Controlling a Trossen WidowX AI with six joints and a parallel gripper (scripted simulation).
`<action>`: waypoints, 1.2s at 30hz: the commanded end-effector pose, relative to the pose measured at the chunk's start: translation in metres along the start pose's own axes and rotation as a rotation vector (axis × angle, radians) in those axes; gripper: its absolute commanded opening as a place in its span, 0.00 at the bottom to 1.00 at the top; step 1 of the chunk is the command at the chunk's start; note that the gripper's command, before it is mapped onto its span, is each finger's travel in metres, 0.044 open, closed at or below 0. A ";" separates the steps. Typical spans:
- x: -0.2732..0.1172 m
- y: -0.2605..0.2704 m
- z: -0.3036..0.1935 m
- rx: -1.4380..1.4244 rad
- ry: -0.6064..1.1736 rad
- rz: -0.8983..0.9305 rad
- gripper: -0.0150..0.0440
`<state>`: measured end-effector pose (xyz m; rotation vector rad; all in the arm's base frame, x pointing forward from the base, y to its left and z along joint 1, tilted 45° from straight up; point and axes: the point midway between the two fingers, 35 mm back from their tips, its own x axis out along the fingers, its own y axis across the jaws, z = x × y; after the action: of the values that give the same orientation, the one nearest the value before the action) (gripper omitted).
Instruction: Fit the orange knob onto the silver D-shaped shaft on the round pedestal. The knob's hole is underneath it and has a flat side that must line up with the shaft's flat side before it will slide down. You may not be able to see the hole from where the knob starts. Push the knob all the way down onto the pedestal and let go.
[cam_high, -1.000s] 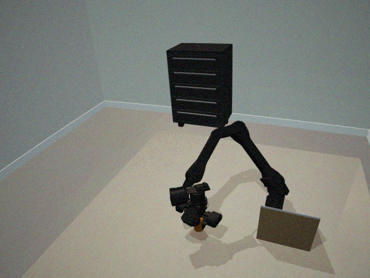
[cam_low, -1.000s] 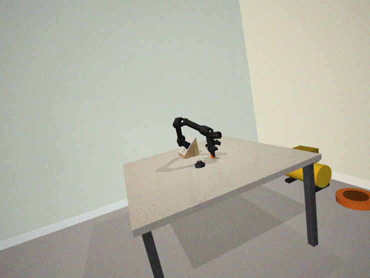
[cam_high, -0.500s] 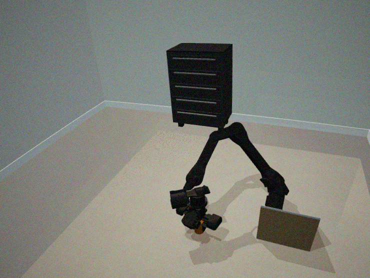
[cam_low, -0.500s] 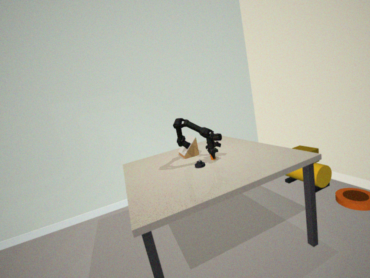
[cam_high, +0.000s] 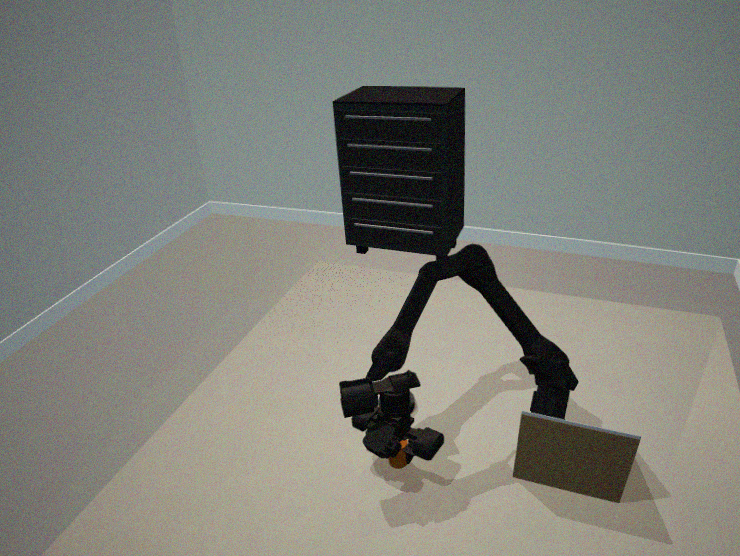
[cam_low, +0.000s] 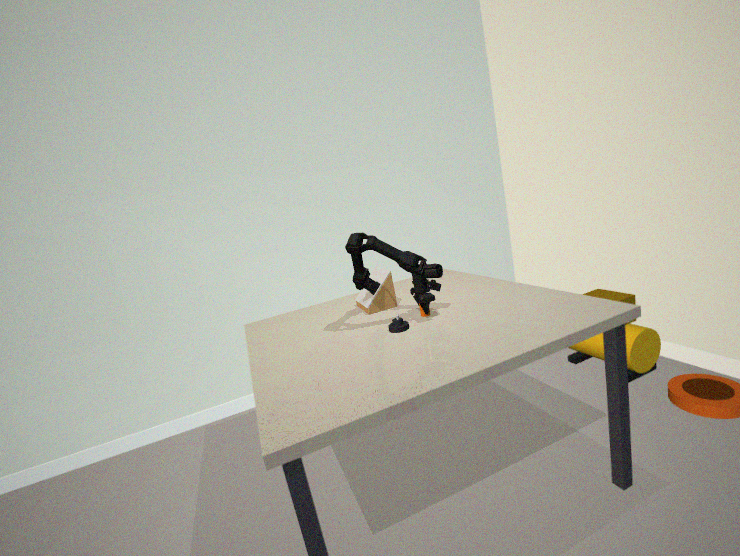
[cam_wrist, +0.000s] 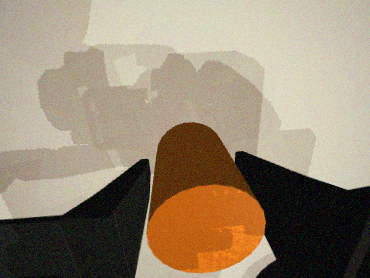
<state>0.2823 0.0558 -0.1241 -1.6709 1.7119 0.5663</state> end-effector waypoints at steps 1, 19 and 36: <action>0.000 0.000 0.000 0.001 0.000 0.001 0.66; -0.071 0.001 0.001 -0.003 -0.001 -0.001 1.00; -0.047 -0.001 0.002 -0.003 -0.001 -0.001 1.00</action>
<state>0.2825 0.0965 -0.0856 -1.6687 1.6969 0.5683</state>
